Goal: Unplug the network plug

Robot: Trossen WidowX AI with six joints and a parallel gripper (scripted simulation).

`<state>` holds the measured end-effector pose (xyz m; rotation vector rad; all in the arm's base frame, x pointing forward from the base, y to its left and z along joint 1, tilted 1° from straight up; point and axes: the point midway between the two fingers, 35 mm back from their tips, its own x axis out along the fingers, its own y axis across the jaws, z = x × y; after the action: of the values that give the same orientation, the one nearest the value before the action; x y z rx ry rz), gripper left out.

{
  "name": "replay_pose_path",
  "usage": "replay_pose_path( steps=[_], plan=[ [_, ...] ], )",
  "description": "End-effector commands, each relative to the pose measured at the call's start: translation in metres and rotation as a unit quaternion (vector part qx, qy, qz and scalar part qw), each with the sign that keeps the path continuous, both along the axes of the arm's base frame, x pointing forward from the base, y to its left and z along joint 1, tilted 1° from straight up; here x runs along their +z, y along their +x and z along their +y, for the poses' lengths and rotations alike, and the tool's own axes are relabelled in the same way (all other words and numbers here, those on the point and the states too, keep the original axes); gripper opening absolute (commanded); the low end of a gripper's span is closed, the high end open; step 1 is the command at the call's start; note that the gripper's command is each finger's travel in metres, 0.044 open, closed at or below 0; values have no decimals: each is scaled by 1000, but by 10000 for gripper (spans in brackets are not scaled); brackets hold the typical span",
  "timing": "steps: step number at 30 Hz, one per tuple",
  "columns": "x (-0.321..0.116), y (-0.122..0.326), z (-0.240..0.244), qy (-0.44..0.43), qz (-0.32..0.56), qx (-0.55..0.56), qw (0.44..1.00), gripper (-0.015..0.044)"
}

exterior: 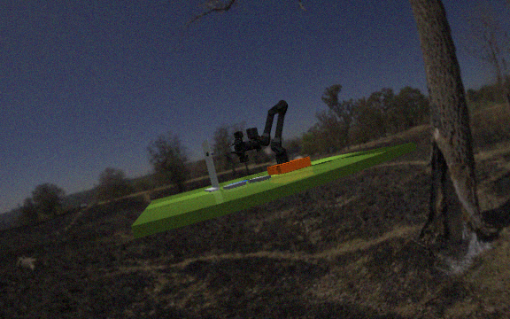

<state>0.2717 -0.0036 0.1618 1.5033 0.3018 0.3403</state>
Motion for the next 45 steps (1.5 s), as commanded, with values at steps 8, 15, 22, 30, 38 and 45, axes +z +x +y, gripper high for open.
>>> replay_pose_path(
  steps=[8,15,22,30,38,45],
  plan=[
    [0,21,3,8,5,3,1000,156],
    [0,43,7,8,4,3,1000,156],
    [-1,57,11,9,4,3,1000,156],
    [0,66,12,9,3,3,1000,156],
    [1,79,13,9,3,3,1000,156],
    [2,90,15,9,2,3,1000,156]
  ],
)
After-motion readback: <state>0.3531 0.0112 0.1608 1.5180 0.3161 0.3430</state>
